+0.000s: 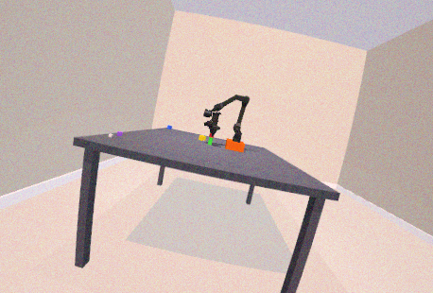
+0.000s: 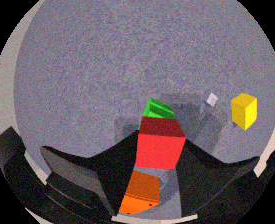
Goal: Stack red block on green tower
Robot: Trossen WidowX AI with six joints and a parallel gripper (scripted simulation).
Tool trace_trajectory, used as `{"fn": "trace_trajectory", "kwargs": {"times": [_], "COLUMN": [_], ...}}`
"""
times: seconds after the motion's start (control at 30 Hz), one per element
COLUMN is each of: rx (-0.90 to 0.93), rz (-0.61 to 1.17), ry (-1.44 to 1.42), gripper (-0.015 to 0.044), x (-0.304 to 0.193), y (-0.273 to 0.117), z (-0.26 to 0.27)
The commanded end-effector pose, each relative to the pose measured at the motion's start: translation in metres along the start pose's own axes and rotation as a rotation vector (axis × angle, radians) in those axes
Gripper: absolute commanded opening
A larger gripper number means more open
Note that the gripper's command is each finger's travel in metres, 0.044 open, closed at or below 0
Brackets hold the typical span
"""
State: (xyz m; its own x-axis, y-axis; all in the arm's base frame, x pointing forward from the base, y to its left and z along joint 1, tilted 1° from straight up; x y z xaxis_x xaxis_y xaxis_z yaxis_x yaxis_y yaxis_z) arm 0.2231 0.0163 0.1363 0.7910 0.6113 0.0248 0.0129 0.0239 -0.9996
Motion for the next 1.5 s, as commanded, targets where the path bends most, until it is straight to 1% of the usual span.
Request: {"fn": "trace_trajectory", "kwargs": {"times": [0.0, 0.77, 0.87, 1.4, 1.43, 1.47], "rx": [-0.002, -0.002, -0.003, 0.003, 0.003, 0.003], "rz": [0.006, 0.006, 0.006, 0.004, 0.004, 0.004], "ry": [0.003, 0.003, 0.003, 0.0, 0.0, 0.0], "gripper": [0.0, 0.0, 0.0, 0.042, 0.044, 0.044], "x": [-0.0005, -0.0005, -0.0001, -0.0004, -0.0004, -0.0004], "y": [0.002, 0.0029, -0.0017, 0.0019, 0.0019, 0.0019], "z": [0.0, 0.0, -0.0002, 0.0002, 0.0002, 0.0002]}}
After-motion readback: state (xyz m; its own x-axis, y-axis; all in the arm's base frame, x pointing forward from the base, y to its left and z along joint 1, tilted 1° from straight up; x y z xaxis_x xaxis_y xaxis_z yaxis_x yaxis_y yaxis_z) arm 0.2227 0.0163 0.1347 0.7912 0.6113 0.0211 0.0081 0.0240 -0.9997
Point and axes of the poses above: the point midway between the two fingers, 35 mm back from their tips, its own y axis out along the fingers, its own z axis across the jaws, x = y × z, the point moved 10 cm from there along -y, back along the fingers, and after that the axes turned 11 degrees about -y, right-handed, at the moved point
